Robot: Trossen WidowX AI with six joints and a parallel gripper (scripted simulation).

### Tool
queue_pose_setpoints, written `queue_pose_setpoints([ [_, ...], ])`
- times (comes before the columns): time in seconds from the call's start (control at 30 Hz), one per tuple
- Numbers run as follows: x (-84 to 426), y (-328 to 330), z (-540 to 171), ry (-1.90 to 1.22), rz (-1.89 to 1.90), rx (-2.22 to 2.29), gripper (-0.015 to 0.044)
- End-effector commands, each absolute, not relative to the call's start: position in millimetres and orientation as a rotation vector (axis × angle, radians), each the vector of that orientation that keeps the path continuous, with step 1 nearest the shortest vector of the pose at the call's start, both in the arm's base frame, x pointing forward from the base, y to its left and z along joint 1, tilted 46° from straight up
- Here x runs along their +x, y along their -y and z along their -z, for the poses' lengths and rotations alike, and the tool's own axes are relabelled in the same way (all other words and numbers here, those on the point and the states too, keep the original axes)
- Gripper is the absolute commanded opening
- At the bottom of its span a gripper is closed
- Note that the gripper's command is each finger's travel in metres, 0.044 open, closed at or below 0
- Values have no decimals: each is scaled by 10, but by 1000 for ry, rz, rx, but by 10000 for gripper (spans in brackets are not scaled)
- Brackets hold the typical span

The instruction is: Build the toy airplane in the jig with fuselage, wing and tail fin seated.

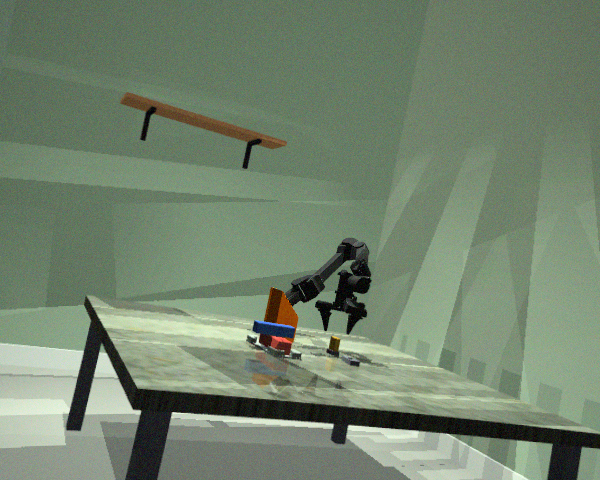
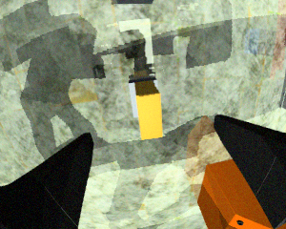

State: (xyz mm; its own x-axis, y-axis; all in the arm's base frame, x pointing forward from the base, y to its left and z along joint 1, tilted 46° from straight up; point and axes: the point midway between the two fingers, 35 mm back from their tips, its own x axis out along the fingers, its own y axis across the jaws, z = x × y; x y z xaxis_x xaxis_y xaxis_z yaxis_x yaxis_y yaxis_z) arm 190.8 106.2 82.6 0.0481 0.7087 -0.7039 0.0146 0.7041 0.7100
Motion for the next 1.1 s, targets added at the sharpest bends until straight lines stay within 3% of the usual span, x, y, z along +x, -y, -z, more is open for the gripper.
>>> queue_pose_setpoints([
  [0.0, 1911, -1102, -793, -1441, -588, 646, 440],
  [1.07, 1931, -1461, -446, -1440, -590, 648, 440],
])
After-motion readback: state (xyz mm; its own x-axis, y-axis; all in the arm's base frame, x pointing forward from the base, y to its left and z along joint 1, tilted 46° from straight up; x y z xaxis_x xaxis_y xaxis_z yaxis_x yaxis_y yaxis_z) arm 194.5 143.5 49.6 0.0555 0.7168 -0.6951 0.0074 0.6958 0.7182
